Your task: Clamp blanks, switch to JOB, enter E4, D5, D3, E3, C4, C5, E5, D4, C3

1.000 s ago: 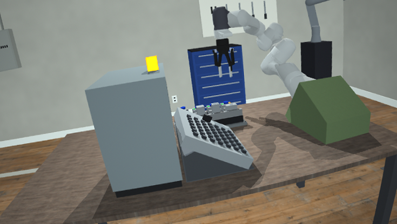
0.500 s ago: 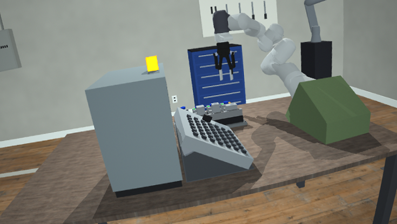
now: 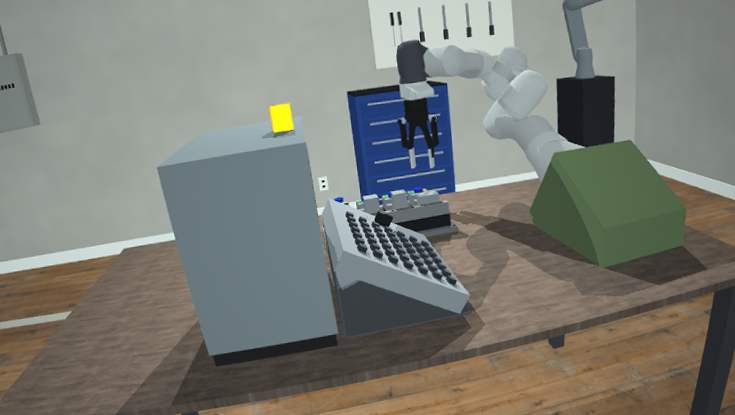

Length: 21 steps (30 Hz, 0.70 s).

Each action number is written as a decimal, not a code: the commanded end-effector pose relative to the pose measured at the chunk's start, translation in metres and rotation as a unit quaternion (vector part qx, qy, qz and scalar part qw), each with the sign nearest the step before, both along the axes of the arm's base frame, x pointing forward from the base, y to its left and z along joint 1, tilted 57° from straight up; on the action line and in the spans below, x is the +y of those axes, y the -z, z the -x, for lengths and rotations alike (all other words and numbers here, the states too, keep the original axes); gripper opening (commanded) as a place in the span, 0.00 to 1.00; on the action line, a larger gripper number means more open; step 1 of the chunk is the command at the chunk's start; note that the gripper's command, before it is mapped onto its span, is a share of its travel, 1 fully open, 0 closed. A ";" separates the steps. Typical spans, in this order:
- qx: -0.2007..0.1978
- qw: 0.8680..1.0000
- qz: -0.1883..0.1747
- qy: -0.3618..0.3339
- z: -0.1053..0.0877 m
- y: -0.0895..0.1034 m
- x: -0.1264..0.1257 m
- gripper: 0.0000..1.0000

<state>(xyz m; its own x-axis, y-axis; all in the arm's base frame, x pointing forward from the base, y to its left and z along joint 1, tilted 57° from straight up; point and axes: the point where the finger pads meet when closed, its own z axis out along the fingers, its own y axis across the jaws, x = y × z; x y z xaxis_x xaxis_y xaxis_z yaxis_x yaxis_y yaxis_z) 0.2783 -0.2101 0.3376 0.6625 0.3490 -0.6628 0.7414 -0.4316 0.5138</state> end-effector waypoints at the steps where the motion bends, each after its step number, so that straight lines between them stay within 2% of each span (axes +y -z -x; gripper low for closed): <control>1: -0.004 1.000 0.000 -0.011 -0.006 0.010 -0.017 0.40; 11: -0.004 1.000 0.000 -0.011 -0.002 0.036 -0.057 0.40; 21: -0.004 1.000 0.000 -0.011 0.000 0.047 -0.075 0.40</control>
<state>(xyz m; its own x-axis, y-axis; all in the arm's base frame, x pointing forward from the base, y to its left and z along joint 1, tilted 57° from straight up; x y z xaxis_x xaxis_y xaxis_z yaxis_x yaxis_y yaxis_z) 0.2733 -0.2802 0.2931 0.6619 0.3539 -0.6608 0.7427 -0.4288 0.5143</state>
